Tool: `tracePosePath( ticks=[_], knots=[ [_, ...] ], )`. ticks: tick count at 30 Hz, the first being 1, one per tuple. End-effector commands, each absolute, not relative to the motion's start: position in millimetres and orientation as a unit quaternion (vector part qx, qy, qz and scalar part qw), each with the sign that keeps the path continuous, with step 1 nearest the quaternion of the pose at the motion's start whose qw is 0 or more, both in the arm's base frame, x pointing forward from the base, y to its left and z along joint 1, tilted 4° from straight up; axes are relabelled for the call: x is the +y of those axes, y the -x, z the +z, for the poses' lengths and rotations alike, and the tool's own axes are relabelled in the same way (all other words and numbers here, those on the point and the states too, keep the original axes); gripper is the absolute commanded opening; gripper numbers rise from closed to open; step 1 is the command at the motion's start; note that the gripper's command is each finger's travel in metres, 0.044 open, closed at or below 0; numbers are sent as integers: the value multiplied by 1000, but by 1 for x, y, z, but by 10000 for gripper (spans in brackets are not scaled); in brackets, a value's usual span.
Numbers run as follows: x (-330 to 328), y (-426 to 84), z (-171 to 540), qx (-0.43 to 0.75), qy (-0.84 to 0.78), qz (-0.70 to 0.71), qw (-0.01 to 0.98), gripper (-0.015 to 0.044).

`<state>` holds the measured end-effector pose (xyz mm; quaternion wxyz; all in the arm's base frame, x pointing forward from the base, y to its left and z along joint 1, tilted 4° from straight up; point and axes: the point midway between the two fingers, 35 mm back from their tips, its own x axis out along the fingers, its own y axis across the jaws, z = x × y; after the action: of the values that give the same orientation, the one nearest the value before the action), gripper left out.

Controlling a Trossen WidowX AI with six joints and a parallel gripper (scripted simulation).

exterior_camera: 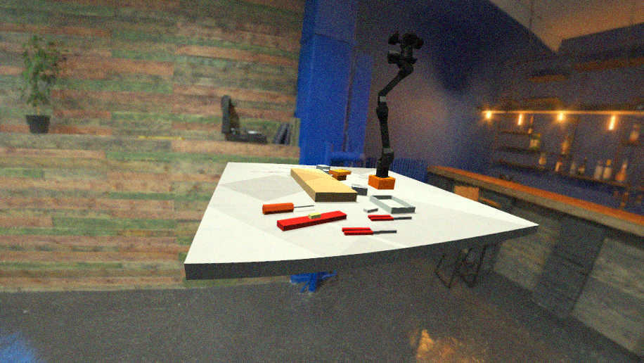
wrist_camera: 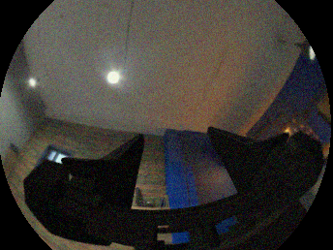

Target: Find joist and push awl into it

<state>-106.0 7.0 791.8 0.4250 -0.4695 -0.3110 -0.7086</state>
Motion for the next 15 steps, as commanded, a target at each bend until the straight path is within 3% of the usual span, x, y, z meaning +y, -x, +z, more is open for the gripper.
tracePosePath(
  ticks=[1, 15],
  knots=[
    [8, 106, 792, -310, 470, -710, 422, 426],
    [123, 131, 771, -221, 535, -808, 112, 440]
  ],
)
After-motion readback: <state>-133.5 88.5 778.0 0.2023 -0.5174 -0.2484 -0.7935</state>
